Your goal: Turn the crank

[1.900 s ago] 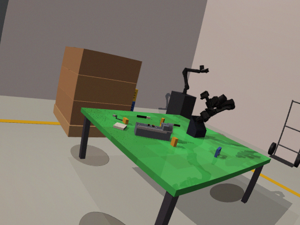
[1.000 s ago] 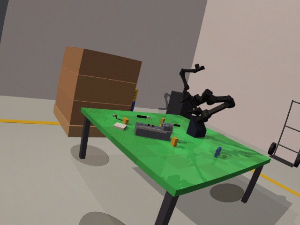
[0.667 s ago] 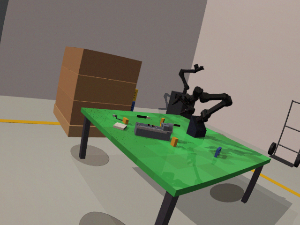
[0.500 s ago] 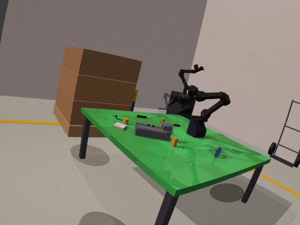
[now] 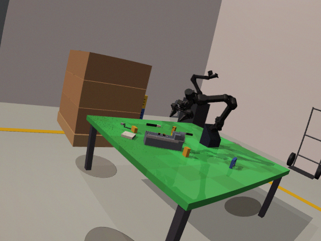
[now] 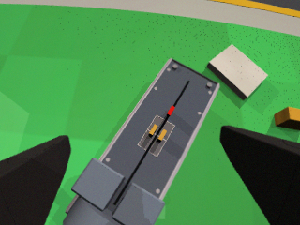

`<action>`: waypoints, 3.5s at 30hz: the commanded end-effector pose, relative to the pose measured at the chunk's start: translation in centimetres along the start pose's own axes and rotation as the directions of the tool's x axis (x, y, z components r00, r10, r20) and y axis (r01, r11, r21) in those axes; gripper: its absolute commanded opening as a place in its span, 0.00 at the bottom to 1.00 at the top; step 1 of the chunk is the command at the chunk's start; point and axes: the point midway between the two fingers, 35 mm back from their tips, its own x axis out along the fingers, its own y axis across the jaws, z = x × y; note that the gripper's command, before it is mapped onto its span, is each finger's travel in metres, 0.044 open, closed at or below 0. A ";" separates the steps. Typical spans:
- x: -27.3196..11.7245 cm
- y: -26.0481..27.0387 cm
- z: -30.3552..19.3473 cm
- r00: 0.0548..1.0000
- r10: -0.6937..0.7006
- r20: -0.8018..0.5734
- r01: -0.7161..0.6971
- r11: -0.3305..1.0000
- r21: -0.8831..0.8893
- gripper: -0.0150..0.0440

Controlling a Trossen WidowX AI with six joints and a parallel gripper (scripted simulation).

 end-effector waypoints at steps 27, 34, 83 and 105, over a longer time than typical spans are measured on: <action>4.8 -1.7 -4.4 0.999 0.044 -0.030 -0.041 0.996 0.084 1.00; 3.4 -1.8 -3.1 0.999 0.043 -0.031 -0.041 0.996 0.082 1.00; -3.7 7.4 -10.5 0.924 -0.381 -0.043 0.358 0.815 0.456 1.00; -0.7 7.5 -13.0 0.924 -0.380 -0.044 0.357 0.815 0.456 1.00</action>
